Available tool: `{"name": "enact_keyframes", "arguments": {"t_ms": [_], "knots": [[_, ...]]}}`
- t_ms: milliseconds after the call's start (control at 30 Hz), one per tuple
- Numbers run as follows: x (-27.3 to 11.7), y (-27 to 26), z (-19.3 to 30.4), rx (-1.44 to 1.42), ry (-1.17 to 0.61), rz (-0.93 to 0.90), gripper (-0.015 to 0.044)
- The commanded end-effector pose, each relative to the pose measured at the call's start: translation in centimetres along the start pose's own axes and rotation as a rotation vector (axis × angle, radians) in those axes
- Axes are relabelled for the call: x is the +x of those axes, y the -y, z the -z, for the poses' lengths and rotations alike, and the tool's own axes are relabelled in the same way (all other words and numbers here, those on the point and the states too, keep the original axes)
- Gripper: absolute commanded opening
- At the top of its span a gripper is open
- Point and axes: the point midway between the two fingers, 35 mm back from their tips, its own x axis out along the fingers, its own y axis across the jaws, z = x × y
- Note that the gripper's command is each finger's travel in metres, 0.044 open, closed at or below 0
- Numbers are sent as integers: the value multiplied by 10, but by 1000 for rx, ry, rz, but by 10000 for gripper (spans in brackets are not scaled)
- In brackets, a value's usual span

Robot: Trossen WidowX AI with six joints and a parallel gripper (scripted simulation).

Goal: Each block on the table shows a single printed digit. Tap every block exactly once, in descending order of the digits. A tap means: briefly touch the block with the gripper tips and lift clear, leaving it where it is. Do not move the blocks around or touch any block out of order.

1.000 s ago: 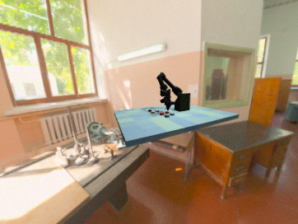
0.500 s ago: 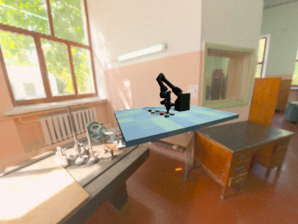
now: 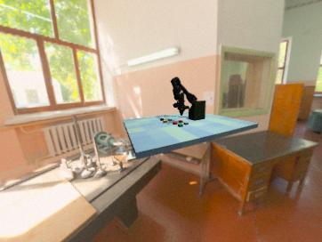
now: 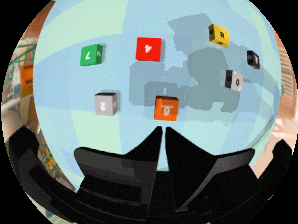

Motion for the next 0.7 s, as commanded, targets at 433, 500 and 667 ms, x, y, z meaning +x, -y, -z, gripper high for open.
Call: {"name": "enact_keyframes", "arguments": {"t_ms": [433, 500, 667], "knots": [[-58, -15, -48, 9, 9, -8, 20], [-57, -21, -70, 10, 9, -8, 20], [-55, -28, -95, 11, 10, -7, 20]]}}
